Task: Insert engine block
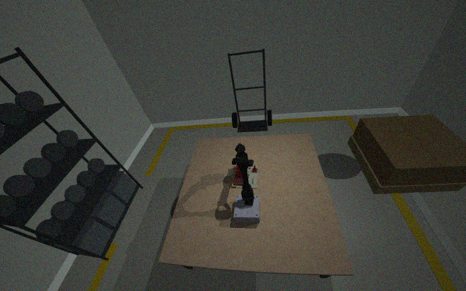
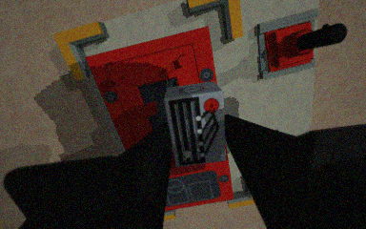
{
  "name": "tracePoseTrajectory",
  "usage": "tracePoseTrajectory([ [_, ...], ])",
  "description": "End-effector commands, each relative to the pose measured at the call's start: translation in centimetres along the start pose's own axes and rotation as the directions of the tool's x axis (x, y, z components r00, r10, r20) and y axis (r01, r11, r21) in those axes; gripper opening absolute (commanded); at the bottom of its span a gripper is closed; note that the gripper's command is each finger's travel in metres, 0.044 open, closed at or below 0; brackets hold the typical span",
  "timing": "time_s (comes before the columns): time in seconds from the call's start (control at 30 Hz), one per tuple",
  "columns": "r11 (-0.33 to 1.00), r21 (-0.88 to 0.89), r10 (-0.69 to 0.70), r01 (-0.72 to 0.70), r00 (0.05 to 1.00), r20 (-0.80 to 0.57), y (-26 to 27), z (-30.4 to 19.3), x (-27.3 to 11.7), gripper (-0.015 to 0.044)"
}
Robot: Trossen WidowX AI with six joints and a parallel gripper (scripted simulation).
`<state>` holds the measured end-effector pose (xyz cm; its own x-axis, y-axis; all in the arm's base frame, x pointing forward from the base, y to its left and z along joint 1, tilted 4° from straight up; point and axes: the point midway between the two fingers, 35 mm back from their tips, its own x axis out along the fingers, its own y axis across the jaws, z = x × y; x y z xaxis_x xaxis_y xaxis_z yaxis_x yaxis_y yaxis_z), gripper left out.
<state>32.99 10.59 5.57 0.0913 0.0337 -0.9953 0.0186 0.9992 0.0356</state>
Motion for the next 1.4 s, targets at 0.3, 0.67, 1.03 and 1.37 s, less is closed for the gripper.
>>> tracePoseTrajectory([
  [0.3, 0.995, -0.096, -0.002, 0.002, 1.000, 0.004, 2.7, -0.2, 0.9, 0.0053],
  [0.67, 0.994, -0.105, -0.002, 0.002, 1.000, 0.004, 2.7, -0.2, 1.0, 0.0159],
  [1.03, 0.994, -0.105, -0.002, 0.002, 1.000, 0.004, 2.7, -0.2, 1.0, 0.0159],
  [1.37, 0.999, -0.046, -0.002, 0.002, 1.000, 0.004, 2.7, -0.1, 1.0, 0.0159],
])
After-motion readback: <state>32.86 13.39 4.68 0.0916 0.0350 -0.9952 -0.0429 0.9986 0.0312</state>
